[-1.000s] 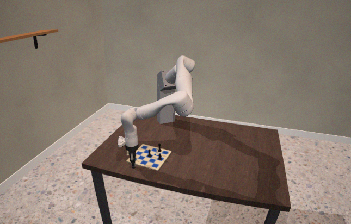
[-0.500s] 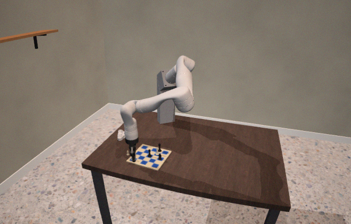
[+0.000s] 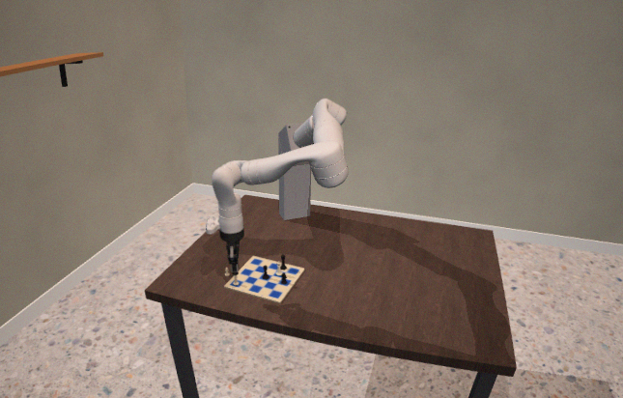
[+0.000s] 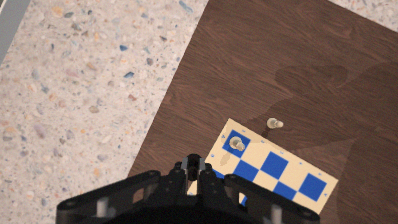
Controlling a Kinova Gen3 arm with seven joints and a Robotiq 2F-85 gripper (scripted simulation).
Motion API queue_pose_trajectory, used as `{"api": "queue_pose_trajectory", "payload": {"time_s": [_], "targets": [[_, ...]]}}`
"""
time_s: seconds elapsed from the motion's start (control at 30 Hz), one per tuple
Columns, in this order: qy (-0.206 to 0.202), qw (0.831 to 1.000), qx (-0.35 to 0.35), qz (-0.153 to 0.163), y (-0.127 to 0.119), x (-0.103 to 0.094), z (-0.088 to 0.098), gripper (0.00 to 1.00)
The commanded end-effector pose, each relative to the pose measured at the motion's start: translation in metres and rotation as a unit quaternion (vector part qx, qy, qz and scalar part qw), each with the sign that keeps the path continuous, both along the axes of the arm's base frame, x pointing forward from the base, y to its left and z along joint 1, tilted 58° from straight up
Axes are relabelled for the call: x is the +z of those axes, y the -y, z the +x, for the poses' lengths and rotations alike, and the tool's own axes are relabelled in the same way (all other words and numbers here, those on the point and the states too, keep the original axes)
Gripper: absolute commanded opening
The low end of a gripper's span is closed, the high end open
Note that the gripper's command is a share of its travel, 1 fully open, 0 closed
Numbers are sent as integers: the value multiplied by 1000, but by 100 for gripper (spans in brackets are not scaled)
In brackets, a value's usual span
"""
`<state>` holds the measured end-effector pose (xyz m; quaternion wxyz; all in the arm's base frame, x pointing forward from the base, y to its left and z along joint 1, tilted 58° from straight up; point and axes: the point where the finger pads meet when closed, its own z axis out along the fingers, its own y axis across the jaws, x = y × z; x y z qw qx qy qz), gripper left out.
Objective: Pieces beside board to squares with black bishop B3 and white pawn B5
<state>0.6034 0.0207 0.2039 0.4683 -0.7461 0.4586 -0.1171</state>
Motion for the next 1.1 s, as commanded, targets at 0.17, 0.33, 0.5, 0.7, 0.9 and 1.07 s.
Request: {"api": "queue_pose_trajectory", "payload": {"time_s": [0.17, 0.33, 0.5, 0.7, 0.9, 1.07], "targets": [[2, 1000, -1, 0, 1, 2, 0, 0], [-15, 1000, -14, 19, -2, -9, -12, 0], [-74, 992, -66, 83, -14, -48, -58, 0], [-131, 974, -121, 137, -26, -76, -106, 0], [-135, 973, -125, 141, -27, -78, -109, 0], [-135, 973, -125, 141, -27, -78, -109, 0]]}}
